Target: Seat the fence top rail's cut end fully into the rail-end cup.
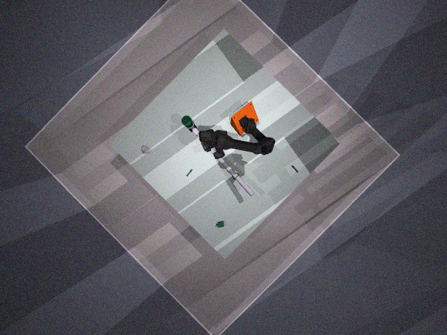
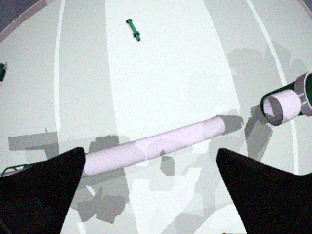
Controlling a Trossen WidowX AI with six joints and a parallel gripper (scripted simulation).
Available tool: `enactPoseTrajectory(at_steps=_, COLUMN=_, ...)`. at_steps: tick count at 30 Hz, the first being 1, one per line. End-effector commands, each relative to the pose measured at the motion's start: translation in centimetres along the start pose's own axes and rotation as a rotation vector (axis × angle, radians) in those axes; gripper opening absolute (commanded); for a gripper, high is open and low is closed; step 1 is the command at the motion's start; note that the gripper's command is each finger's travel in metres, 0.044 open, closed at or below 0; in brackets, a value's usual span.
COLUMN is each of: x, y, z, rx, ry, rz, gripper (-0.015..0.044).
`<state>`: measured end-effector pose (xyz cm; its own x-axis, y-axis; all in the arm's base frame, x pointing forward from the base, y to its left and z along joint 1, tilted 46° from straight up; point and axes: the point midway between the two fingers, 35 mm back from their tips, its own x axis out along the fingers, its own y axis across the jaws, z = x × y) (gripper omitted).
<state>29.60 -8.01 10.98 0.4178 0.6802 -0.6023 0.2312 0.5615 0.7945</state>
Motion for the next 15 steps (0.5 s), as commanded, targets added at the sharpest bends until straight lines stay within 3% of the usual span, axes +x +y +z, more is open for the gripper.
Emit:
enactPoseTrajectory(at_steps=1, x=2.5, y=0.3, z=-0.3, rx=0.442, ry=0.127, rz=-0.081, gripper=0.0440)
enactPoseTrajectory(at_steps=9, x=6.4, y=0.8, z=-1.3, rx=1.168, ry=0.241, rz=-0.340, gripper=0.0440)
enactPoseTrajectory(at_steps=15, x=6.7, y=0.9, z=-1.4, rx=1.227, ry=0.243, rz=-0.369, gripper=0.0440)
